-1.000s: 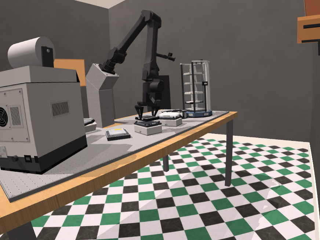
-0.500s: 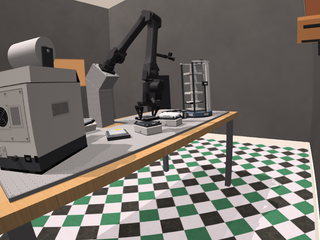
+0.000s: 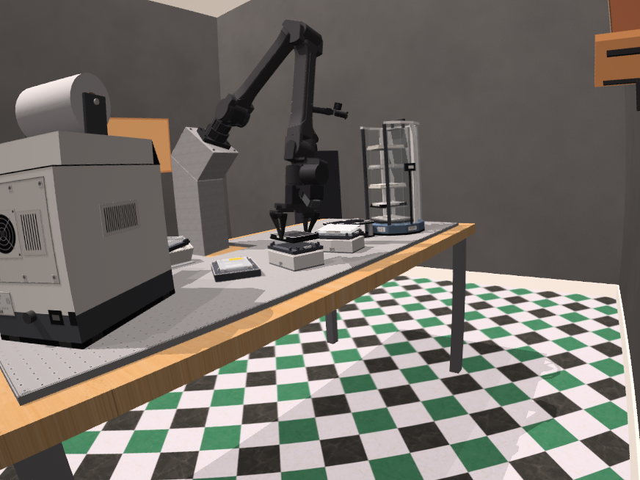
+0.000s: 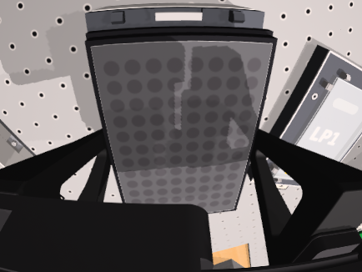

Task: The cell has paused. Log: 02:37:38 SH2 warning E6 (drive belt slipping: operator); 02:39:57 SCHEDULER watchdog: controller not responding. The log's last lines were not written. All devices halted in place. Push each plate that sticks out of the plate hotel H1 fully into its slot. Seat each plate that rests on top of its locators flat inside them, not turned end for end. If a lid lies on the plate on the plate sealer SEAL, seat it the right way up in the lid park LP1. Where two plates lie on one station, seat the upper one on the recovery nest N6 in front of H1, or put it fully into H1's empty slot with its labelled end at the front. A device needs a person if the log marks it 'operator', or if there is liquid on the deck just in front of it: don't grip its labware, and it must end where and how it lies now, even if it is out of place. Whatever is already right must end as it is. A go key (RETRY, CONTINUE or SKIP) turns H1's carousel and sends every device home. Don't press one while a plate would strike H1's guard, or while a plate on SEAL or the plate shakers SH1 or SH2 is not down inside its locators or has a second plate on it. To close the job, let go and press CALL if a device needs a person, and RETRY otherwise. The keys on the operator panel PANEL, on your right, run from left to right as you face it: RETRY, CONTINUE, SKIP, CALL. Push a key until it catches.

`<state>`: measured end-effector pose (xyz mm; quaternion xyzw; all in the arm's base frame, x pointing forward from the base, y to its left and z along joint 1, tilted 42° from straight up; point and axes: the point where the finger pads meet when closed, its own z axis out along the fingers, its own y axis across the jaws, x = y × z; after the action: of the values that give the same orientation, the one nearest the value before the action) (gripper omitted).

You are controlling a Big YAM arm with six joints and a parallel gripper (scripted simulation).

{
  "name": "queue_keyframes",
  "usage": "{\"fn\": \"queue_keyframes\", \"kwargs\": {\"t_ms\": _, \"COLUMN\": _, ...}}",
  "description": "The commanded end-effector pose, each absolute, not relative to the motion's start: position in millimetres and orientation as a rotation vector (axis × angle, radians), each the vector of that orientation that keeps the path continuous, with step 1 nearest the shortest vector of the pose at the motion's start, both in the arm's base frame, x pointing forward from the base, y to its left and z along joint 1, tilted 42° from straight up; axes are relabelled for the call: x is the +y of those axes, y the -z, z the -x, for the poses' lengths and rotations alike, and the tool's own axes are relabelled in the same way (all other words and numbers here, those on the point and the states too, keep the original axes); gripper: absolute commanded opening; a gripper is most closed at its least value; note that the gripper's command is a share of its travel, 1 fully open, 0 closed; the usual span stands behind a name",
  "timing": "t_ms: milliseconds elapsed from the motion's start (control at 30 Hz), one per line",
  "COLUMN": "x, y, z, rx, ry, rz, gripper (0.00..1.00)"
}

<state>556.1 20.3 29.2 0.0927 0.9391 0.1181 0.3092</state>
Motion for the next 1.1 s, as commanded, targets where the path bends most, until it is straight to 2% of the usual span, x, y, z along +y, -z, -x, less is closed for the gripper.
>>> {"fn": "queue_keyframes", "kwargs": {"t_ms": 0, "x": 25.3, "y": -45.2, "z": -563.1, "rx": 2.441, "ry": -0.320, "rz": -0.243, "gripper": 0.84}}
{"fn": "queue_keyframes", "kwargs": {"t_ms": 1067, "x": 25.5, "y": -41.3, "z": -563.9, "rx": 2.447, "ry": -0.320, "rz": -0.245, "gripper": 0.84}}
